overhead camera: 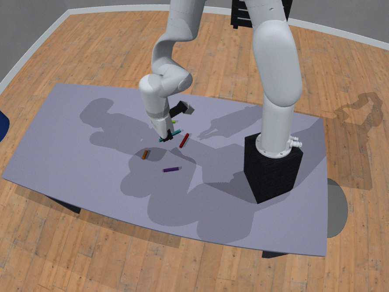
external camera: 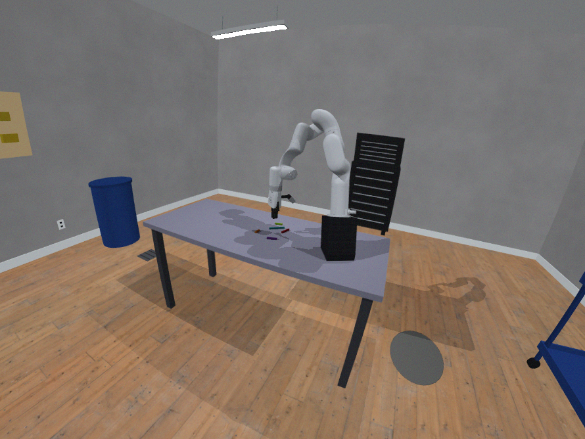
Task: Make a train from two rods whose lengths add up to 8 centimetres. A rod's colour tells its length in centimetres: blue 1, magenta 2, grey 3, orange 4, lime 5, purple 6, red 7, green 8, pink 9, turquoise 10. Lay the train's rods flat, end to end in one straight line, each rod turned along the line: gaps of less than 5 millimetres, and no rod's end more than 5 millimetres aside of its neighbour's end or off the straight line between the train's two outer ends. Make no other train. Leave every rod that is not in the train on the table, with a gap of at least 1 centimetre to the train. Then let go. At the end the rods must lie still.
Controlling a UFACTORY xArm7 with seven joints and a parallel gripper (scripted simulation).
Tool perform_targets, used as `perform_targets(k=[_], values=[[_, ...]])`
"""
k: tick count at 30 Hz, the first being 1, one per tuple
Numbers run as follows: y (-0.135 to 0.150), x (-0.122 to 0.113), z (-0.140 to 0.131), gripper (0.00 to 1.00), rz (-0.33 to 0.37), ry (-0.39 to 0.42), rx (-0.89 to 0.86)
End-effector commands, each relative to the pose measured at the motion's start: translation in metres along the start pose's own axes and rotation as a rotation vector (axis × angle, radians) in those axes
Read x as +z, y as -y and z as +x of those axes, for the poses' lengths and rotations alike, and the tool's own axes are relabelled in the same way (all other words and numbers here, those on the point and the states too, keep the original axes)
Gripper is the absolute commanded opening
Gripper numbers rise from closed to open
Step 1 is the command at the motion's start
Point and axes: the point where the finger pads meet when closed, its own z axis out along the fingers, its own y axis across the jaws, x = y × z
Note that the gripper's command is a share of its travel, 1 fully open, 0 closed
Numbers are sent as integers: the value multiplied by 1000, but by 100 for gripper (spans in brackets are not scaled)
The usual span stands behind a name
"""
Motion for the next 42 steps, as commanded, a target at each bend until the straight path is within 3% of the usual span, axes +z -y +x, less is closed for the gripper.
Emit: perform_targets(k=[1,11,13,15,32,42], values=[[-24,0,-35,4,1,1,-124],[-103,-1,-110,4,2,1,-418],[-103,-1,-110,4,2,1,-418],[-134,-2,-131,4,3,5,-510],[-136,-1,-132,4,3,5,-515],[-135,27,-132,4,3,5,-515]])
